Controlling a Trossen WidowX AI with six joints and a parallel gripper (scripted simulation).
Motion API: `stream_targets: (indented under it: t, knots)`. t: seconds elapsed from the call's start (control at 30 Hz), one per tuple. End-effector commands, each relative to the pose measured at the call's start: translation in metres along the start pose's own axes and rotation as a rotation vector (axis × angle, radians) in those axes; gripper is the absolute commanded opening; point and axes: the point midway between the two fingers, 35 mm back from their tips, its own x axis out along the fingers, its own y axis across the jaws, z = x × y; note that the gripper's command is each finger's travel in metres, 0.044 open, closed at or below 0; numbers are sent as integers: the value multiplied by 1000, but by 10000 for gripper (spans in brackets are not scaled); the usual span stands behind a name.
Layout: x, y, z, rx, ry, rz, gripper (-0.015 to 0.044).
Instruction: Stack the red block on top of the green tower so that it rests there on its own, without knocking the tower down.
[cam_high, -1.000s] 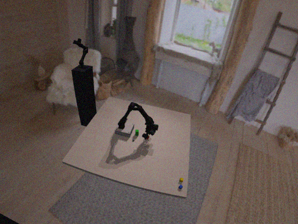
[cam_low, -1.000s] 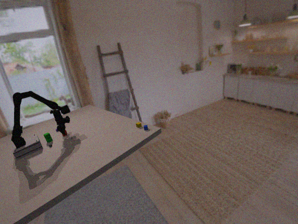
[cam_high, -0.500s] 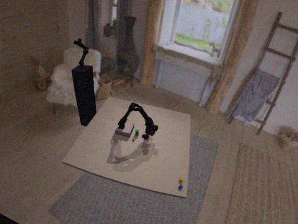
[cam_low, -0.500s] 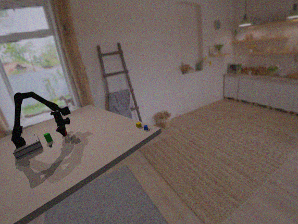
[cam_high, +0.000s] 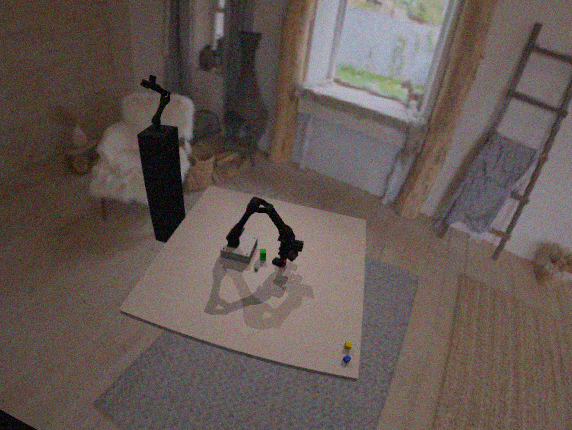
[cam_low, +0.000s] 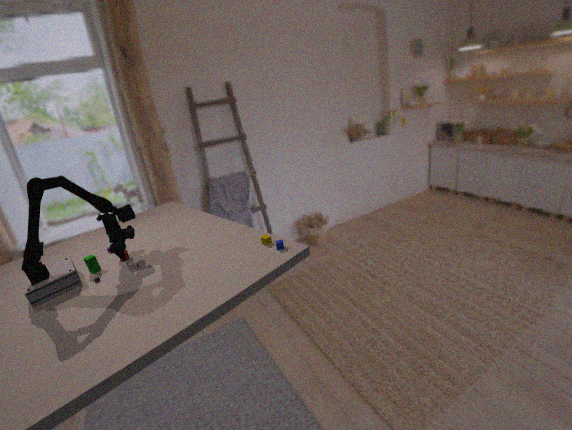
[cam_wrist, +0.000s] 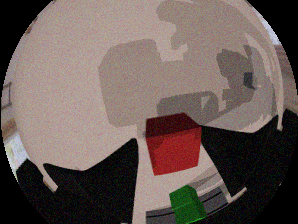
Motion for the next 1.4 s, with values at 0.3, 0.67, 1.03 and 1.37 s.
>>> stream_targets:
  t: [0.3,0.67,1.03,1.37]
  knots:
    - [0,0,0,4,-1,-3,124]
    - [-47,0,0,4,-1,-3,0]
    - [-100,1,1,4,-1,-3,0]
    - [-118,1,0,4,-1,-3,0]
